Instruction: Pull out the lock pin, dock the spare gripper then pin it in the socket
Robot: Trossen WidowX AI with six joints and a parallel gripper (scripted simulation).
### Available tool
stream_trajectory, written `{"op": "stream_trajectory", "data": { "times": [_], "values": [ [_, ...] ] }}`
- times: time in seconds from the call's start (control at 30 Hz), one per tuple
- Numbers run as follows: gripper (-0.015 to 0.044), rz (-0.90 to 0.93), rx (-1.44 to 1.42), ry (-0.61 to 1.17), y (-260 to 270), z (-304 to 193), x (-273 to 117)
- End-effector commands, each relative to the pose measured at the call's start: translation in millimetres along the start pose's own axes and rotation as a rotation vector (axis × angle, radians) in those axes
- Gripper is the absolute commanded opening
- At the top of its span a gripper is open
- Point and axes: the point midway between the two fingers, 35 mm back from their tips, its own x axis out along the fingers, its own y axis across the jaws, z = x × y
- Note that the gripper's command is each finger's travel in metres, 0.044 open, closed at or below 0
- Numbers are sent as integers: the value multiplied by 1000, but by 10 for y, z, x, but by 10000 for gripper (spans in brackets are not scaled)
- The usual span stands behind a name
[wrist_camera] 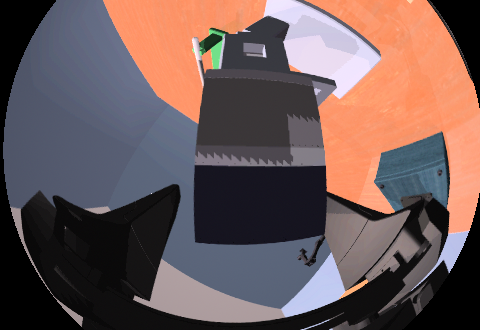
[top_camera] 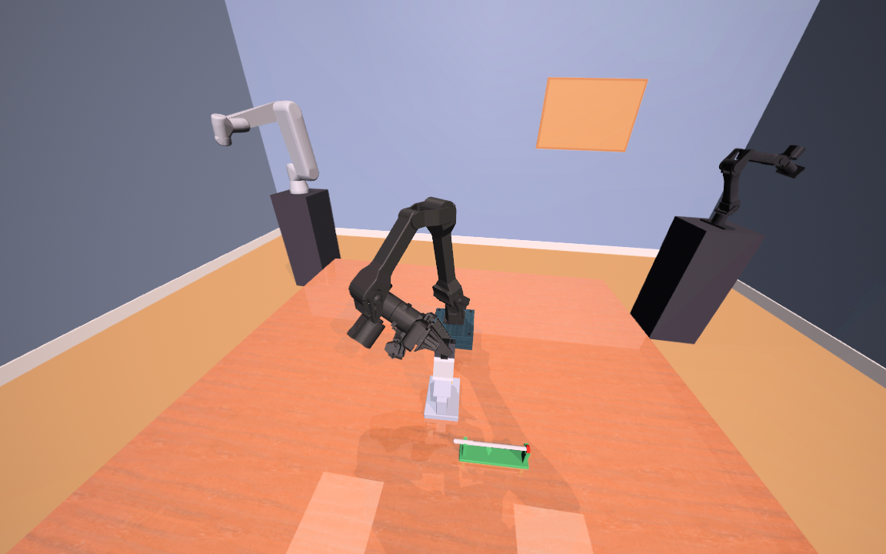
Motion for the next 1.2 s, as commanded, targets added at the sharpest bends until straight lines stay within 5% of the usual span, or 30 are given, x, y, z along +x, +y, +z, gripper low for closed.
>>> {"op": "stream_trajectory", "data": {
  "times": [0.0, 1.17],
  "values": [
    [440, -1, -2, -1, -2, -81, -48],
    [440, 38, 18, -136, 157, -623, -250]
  ]
}}
